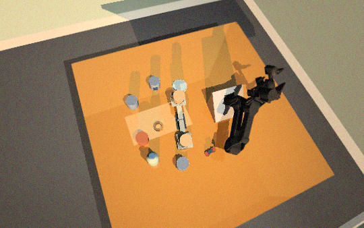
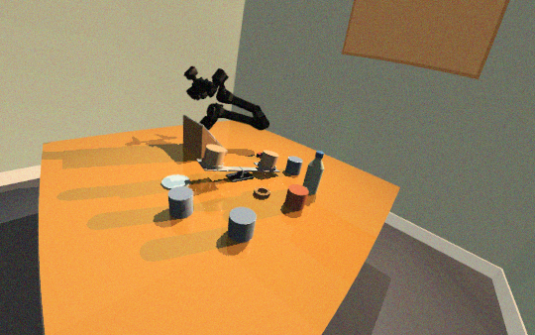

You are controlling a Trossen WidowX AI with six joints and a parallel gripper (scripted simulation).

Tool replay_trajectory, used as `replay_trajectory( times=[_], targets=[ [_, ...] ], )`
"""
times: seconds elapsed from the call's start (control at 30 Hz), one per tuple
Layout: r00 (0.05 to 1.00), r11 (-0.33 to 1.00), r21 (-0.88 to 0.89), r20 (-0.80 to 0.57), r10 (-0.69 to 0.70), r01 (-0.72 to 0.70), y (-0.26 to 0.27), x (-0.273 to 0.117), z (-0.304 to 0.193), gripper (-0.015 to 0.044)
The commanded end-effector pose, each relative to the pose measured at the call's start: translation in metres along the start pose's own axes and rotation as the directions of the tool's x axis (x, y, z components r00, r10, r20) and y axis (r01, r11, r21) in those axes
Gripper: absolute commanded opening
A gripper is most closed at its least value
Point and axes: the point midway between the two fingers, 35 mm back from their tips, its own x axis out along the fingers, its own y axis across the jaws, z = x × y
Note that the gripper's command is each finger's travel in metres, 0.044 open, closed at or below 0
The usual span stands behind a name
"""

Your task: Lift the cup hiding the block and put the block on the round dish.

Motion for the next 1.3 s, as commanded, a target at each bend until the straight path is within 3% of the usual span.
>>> replay_trajectory(
  times=[0.0,0.33,0.67,1.27],
  targets=[
    [1.0,1.0,0.002,0.002,-0.004,0.004,-0.001,0.0,0.0,0.0426],
    [0.967,0.969,0.132,0.124,-0.224,0.207,-0.046,-0.009,0.017,0.044],
    [0.863,0.892,0.292,0.273,-0.424,0.346,-0.089,-0.03,0.037,0.044],
    [0.537,0.759,0.555,0.548,-0.641,0.34,-0.142,-0.094,0.077,0.044]
  ],
)
